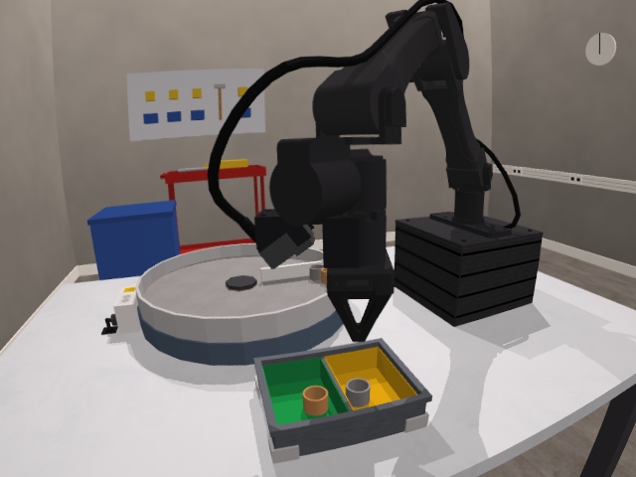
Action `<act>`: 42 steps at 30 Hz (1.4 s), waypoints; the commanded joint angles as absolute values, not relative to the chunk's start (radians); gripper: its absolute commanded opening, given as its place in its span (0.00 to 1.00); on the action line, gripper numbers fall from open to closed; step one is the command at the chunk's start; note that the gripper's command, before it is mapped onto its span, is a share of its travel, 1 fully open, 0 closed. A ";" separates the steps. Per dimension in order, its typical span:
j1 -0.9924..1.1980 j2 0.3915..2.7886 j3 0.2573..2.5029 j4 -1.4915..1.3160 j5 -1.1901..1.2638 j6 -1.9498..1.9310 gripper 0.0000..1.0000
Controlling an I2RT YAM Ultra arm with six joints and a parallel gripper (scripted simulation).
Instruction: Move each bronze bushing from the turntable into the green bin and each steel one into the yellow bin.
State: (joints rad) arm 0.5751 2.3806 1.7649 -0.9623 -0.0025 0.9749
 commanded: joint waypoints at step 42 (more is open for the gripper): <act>-0.017 1.881 0.988 -0.655 -0.004 0.561 0.12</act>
State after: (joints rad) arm 0.0204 1.9194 1.0100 -0.6823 -0.0010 0.6331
